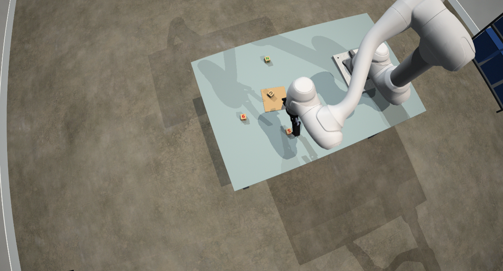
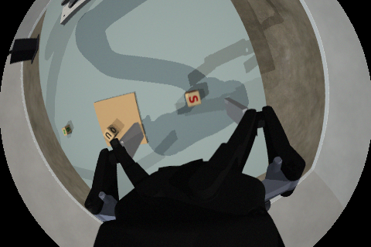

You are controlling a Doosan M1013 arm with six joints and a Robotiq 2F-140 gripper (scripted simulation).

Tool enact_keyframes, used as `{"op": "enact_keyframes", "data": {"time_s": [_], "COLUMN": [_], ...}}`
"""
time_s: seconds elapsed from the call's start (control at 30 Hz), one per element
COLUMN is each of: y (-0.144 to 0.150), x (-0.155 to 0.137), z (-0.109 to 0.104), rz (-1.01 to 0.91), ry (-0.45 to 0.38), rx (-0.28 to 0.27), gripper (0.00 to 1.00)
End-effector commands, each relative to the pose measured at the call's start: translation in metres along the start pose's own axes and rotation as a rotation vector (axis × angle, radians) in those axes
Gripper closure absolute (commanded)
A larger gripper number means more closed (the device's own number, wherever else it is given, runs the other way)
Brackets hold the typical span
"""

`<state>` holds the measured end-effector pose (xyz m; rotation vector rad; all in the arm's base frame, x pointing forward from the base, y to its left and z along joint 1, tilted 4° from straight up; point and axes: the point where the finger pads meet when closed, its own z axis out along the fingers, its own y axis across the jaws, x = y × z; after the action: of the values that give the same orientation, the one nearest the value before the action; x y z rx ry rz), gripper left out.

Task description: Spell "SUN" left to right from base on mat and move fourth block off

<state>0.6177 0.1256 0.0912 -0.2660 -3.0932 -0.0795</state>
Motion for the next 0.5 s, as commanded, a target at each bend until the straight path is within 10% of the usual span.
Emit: {"op": "enact_keyframes", "data": {"time_s": [0.0, 0.03, 0.07, 0.47], "y": [0.0271, 0.0273, 0.0273, 0.0273], "x": [0.0066, 0.0067, 0.0067, 0.0067], "z": [0.0007, 0.0007, 0.0007, 0.0007], "rz": [0.016, 0.016, 0.016, 0.016], "ry": [0.005, 0.005, 0.005, 0.005], "rx": [-0.001, -0.001, -0.001, -0.001], "gripper": [0.00, 0.00, 0.60, 0.60]}}
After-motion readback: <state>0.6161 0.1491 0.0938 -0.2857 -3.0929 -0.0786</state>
